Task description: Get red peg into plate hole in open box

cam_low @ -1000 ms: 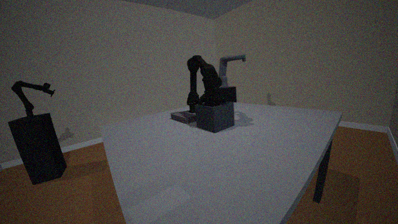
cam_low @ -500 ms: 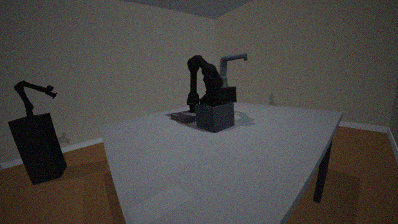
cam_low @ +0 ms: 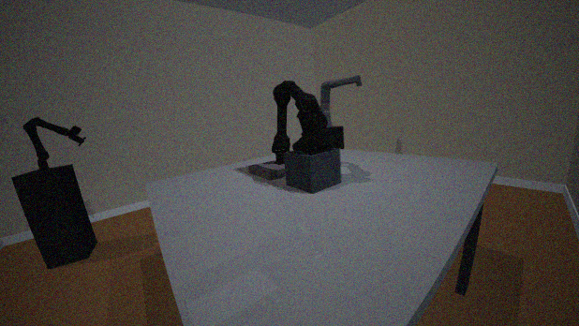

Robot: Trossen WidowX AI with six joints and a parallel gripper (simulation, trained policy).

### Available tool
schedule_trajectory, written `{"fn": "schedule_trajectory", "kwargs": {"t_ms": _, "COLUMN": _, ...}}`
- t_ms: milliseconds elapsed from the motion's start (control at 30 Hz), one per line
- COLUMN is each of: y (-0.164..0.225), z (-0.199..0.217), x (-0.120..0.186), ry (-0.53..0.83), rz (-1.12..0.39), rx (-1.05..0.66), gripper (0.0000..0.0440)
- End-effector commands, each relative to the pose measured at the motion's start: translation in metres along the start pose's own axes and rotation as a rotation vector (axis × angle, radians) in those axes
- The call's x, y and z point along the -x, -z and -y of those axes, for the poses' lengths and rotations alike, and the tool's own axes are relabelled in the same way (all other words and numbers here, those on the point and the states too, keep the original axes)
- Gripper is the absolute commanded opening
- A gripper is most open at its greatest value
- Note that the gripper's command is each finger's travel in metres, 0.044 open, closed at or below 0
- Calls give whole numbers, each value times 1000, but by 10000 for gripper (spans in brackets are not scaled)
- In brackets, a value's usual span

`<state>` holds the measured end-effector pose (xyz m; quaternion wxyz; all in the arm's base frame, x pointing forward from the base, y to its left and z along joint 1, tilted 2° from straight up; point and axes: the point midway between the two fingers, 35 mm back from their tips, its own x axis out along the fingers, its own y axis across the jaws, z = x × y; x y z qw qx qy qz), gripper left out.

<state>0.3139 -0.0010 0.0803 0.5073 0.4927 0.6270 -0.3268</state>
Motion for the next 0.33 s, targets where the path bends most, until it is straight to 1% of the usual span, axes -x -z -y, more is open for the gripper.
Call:
{"fn": "schedule_trajectory", "kwargs": {"t_ms": 0, "y": 12, "z": 9, "x": -19, "ry": 58, "rz": -63, "rx": -17, "gripper": 87}}
{"fn": "schedule_trajectory", "kwargs": {"t_ms": 167, "y": 14, "z": 13, "x": -21, "ry": 81, "rz": -60, "rx": -25, "gripper": 102}}
{"fn": "schedule_trajectory", "kwargs": {"t_ms": 300, "y": 15, "z": 14, "x": -18, "ry": 92, "rz": -60, "rx": -30, "gripper": 101}}
